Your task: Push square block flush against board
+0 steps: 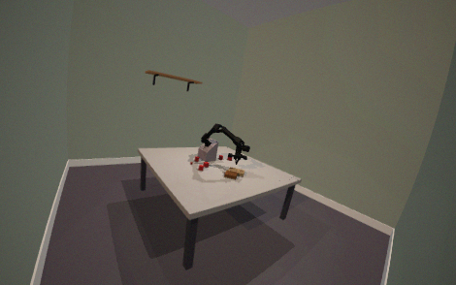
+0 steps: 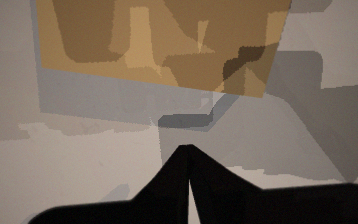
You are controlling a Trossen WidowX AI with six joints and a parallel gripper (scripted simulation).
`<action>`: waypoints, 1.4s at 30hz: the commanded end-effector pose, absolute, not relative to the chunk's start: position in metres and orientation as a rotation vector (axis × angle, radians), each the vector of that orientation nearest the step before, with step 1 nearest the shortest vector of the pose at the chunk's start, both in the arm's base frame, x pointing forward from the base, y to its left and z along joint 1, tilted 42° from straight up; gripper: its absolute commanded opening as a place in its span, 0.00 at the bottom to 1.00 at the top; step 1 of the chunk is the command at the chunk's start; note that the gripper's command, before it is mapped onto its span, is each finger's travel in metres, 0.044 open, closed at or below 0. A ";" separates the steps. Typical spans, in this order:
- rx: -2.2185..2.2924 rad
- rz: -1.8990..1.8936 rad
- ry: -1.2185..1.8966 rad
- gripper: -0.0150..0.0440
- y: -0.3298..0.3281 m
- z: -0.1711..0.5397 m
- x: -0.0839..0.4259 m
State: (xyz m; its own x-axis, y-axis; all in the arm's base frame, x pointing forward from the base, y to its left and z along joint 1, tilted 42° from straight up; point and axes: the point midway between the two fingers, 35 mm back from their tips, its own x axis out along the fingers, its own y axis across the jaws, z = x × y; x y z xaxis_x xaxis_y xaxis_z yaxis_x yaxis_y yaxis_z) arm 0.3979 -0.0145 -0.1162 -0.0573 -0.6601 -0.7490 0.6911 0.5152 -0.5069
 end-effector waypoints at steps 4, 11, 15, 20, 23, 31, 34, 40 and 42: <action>-0.126 -0.966 1.303 0.25 -0.035 -0.094 0.411; -0.311 -0.804 1.418 0.25 -0.056 -0.075 0.420; -0.417 -0.707 1.478 0.25 -0.069 -0.064 0.424; -0.550 -0.582 1.545 0.25 -0.085 -0.050 0.427; -0.629 -0.505 1.582 0.25 -0.095 -0.041 0.429; -0.841 -0.291 1.669 0.25 -0.122 -0.018 0.432; -0.919 -0.208 1.697 0.25 -0.132 -0.009 0.432; -1.075 -0.037 1.745 0.25 -0.153 0.010 0.431; -1.126 0.022 1.759 0.25 -0.160 0.016 0.430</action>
